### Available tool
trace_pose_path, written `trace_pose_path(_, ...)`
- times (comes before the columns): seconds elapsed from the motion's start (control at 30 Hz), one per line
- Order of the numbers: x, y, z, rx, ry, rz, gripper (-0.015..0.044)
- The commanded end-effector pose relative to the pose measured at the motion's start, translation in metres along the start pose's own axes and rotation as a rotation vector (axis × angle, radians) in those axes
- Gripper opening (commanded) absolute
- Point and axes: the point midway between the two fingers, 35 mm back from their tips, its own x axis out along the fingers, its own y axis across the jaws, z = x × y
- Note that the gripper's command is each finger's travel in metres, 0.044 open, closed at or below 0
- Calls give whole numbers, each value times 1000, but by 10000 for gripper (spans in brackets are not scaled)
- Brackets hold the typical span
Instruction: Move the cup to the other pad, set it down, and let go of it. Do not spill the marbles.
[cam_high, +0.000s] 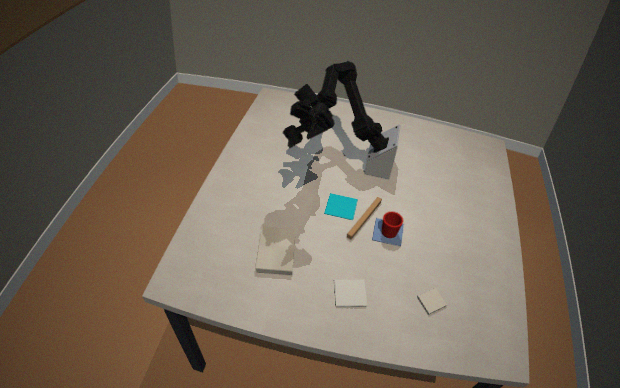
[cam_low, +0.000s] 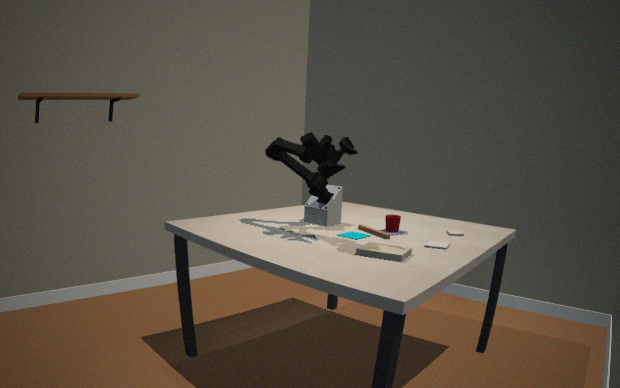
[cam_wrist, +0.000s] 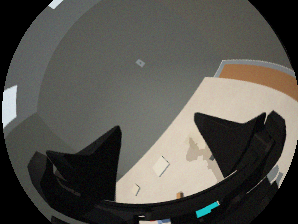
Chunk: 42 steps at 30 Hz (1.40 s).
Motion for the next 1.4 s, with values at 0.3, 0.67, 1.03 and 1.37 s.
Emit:
trace_pose_path(0.3,48,45,-134,501,570,-156,148)
trace_pose_path(0.67,19,96,-286,740,973,-777,148)
trace_pose_path(1.03,-48,114,-377,569,771,-1354,148)
trace_pose_path(1.37,-51,116,-384,545,727,-1385,148)
